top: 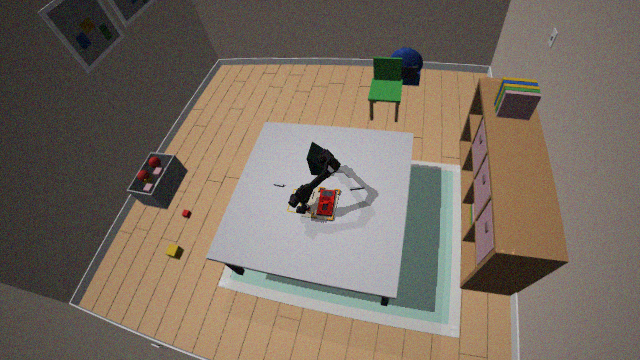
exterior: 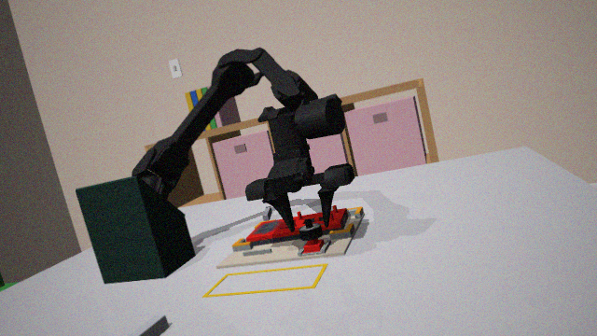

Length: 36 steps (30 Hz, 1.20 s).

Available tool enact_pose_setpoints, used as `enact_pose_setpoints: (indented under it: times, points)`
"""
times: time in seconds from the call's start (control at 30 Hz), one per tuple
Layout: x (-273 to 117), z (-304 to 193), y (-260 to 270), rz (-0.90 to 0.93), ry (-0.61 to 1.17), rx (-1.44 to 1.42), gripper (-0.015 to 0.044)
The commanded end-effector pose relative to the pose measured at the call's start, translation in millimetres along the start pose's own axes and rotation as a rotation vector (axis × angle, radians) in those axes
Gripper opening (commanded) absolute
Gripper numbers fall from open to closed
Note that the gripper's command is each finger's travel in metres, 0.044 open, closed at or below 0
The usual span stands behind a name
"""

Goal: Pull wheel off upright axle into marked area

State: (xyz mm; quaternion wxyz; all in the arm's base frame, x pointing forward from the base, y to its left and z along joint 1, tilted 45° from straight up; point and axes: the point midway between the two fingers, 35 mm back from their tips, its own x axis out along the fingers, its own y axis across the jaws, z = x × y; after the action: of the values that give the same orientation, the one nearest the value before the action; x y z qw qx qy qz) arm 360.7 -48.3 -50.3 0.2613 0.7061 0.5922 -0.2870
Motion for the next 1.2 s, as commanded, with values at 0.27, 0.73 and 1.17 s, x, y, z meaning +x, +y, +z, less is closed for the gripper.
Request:
enact_pose_setpoints:
  times: [0.27,0.73,1.17]
  points:
    - [5.7,0.0,-0.8,0.0,0.001,0.002,0.0182]
    - [3.9,0.1,-0.7,0.0,0.001,0.002,0.0]
    - [-0.4,0.3,-0.5,0.001,0.001,0.003,0.0]
